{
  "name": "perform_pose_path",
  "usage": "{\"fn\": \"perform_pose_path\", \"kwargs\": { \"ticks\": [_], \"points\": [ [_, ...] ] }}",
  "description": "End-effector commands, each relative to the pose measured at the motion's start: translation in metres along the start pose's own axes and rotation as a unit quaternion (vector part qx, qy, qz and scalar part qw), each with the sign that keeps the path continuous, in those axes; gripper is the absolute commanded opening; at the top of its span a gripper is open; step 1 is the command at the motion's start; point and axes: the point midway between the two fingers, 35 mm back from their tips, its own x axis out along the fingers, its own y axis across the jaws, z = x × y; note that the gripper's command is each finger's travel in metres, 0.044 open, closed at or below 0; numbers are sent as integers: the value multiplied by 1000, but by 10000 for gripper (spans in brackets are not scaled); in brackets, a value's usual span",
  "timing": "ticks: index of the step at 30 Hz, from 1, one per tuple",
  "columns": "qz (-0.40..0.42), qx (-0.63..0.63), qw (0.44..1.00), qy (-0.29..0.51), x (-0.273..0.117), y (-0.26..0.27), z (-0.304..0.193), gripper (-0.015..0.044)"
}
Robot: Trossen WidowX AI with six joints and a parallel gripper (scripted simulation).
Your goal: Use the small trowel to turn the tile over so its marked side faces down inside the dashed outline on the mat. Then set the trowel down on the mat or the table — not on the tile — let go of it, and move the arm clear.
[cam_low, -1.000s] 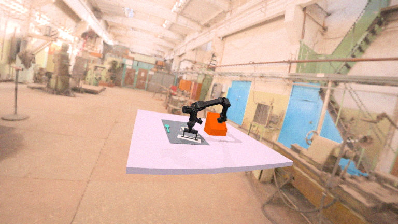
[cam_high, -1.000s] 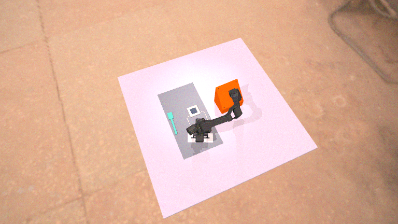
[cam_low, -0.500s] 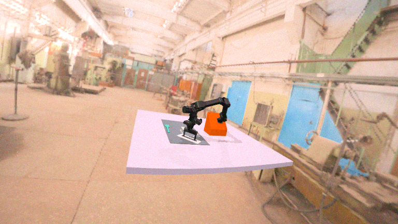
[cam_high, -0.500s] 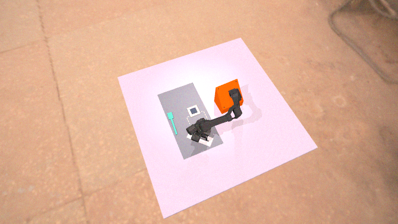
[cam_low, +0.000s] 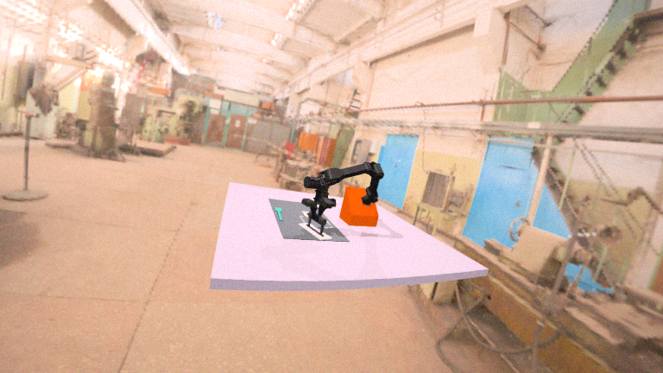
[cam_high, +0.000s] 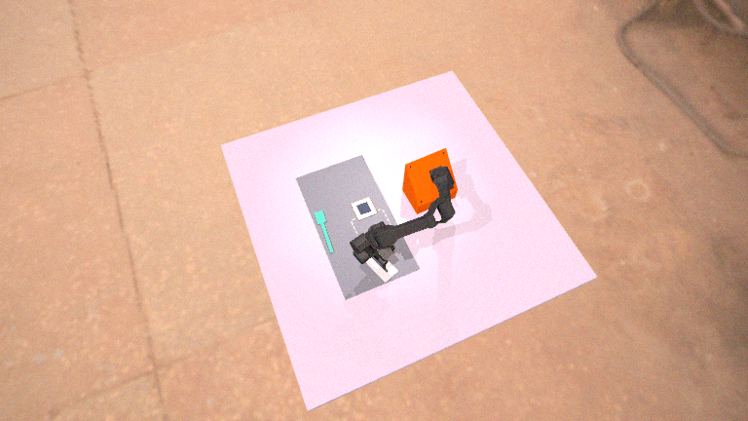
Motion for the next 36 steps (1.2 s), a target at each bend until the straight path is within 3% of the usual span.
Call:
{"fn": "perform_pose_path", "kwargs": {
  "ticks": [1,8,17,23,36],
  "points": [
    [5,74,997,-2,3,2,0,130],
    [5,168,986,-2,3,2,0,130],
    [5,171,985,-2,3,2,0,130],
    [5,171,985,-2,3,2,0,270],
    [5,171,985,-2,3,2,0,270]
  ]
}}
